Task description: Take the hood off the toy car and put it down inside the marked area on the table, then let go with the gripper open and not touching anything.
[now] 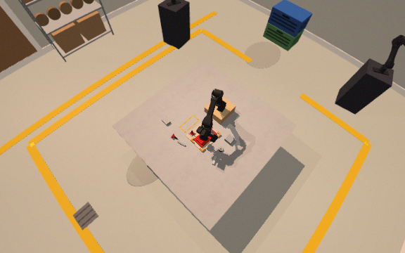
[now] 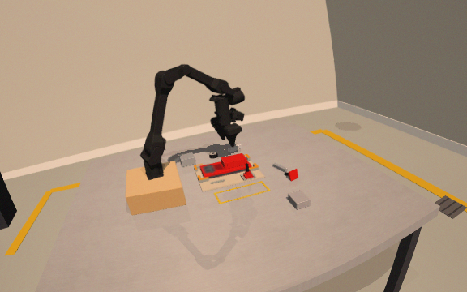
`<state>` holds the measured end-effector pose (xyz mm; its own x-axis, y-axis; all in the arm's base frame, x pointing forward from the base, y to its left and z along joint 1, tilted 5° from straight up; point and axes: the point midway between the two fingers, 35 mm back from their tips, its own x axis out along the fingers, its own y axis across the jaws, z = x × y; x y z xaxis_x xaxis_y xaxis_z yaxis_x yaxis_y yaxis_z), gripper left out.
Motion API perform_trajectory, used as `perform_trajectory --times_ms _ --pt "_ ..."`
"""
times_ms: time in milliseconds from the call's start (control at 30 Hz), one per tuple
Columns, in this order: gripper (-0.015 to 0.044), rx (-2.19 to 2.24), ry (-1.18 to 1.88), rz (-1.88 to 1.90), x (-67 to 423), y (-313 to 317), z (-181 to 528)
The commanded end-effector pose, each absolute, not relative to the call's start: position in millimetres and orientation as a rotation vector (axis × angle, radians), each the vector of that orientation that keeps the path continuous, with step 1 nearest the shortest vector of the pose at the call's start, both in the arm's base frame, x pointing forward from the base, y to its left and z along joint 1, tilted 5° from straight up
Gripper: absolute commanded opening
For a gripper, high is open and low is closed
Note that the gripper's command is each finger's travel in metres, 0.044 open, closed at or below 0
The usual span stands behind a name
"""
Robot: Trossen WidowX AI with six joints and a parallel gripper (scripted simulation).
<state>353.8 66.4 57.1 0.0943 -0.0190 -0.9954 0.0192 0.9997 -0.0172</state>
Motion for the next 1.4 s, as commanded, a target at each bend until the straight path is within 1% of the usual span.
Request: perform_trajectory --times_ms 0,1367 --pt "0.044 0.112 1.513 -0.231 344.6 24.0 64.1" --pt "0.044 0.112 1.512 -0.232 350.1 19.2 36.5"
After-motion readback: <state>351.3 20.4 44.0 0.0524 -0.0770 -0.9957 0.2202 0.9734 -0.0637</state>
